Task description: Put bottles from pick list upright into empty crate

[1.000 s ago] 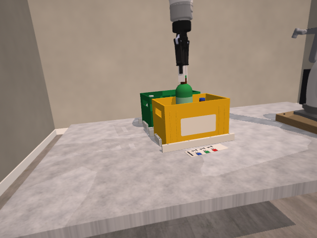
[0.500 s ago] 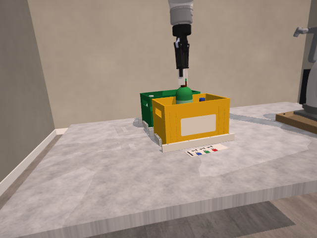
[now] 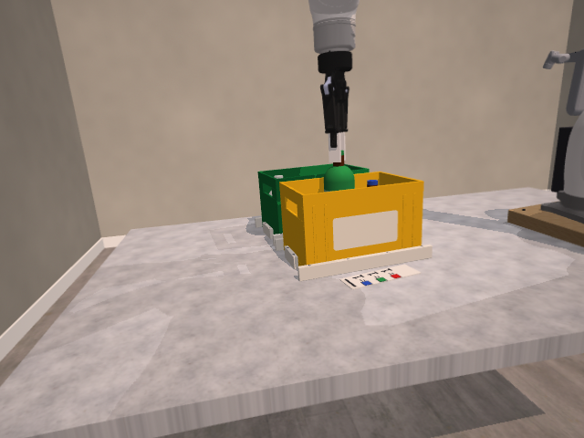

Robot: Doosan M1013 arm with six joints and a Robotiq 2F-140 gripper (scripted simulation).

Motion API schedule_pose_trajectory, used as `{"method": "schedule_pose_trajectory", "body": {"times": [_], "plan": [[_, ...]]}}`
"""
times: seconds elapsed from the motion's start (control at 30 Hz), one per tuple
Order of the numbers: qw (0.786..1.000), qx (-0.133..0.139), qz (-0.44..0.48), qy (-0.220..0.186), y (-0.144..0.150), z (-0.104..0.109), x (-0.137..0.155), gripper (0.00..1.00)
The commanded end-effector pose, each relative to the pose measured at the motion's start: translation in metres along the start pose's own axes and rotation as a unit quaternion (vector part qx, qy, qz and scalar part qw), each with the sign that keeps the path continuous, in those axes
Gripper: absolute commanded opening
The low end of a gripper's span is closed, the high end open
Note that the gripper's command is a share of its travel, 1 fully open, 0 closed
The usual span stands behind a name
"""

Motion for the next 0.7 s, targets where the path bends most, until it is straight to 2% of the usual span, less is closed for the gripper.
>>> {"method": "schedule_pose_trajectory", "body": {"times": [0.0, 0.67], "plan": [[1.0, 0.0, 0.0, 0.0, 0.0, -0.002, 0.0, 0.0], [1.0, 0.0, 0.0, 0.0, 0.0, -0.02, 0.0, 0.0]]}}
Point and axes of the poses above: the point where the finger pads meet when closed, its own z axis back along the fingers, its own y axis across the jaws, x = y × z, the point moved 3 cm from there along z, back along the fingers, and after that the axes turned 4 degrees about z, right-handed, at the moved point
